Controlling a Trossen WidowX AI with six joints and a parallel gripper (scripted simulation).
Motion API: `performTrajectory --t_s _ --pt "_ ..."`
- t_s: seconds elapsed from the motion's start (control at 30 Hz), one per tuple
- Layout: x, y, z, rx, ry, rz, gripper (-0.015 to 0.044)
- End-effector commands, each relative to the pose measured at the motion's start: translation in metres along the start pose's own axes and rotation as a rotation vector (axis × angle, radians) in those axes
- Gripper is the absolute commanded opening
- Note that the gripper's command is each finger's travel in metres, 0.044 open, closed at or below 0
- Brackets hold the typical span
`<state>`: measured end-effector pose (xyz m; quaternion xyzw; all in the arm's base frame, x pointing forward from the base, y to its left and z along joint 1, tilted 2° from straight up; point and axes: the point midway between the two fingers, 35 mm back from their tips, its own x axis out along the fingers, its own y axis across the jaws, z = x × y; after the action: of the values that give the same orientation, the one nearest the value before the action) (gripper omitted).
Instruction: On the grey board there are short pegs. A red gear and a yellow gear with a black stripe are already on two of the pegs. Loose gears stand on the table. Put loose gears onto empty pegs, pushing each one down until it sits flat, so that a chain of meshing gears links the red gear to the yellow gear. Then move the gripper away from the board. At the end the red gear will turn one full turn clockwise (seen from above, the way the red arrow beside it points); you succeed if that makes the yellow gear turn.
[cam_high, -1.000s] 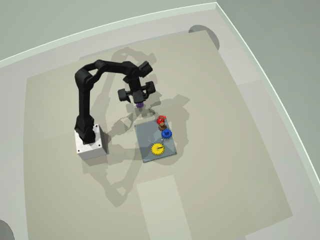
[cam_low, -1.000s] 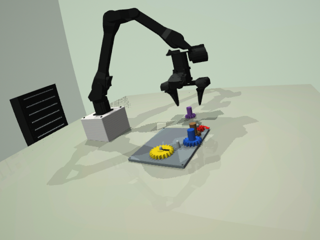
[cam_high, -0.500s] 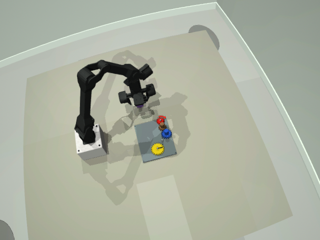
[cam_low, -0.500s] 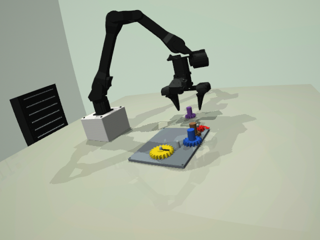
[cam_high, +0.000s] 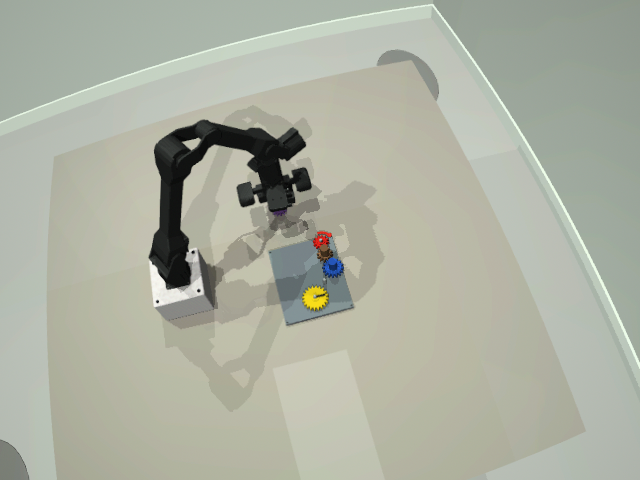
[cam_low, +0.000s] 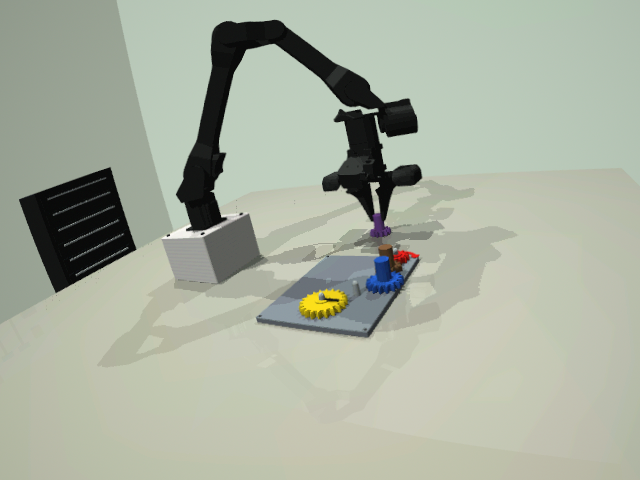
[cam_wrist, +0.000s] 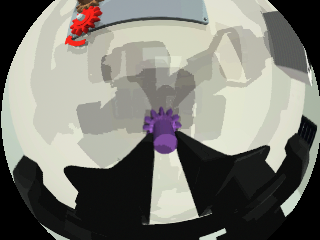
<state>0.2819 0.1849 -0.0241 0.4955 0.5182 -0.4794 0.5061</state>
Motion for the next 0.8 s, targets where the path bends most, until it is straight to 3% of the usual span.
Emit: performTrajectory --t_s 0.0,0.13,0.77 --pt "0.000 0.000 -0.001 0.003 0.004 -0.001 0.0046" --pt "0.000 0.000 -0.001 0.003 0.004 -0.001 0.0000" --pt "-0.051 0.009 -0.003 0.003 0.004 0.000 0.0000"
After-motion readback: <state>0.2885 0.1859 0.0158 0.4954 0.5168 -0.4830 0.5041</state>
